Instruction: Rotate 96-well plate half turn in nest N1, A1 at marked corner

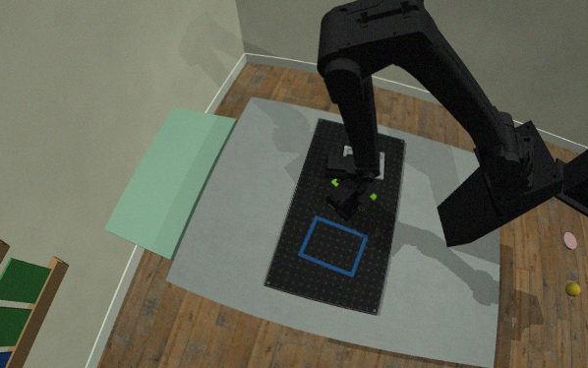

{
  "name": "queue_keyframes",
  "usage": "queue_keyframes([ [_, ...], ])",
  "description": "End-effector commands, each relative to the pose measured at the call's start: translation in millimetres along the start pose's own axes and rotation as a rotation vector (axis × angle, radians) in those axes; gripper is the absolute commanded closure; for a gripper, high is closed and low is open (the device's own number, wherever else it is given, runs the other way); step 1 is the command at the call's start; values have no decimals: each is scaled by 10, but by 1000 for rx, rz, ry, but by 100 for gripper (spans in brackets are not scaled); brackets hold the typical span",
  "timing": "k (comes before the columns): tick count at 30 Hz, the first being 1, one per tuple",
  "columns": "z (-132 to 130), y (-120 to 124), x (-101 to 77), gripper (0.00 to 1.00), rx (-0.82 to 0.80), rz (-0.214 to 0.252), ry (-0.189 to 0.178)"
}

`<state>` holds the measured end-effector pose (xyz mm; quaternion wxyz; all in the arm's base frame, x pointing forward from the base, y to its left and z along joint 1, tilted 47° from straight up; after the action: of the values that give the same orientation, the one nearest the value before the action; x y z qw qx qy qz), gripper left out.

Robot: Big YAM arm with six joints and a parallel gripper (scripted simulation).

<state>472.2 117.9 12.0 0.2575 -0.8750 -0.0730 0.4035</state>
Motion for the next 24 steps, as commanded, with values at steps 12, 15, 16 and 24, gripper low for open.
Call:
queue_keyframes([
  [12, -2, 534, -31, 100, -4, 23, -12],
  [15, -46, 623, -31, 100, -4, 23, -11],
  [16, -72, 648, -30, 100, -5, 21, -7],
  [24, -209, 849, -27, 100, -9, 17, 4],
])
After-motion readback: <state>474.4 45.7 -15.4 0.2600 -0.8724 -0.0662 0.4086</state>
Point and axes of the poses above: the point where the finger pads meet when closed, its own x axis out along the fingers, its own z axis across the jaws, y = z × x, the point moved 1 cm from there along -x, back along the fingers, and after that the axes turned 9 degrees about -x, right-handed, at the moved point
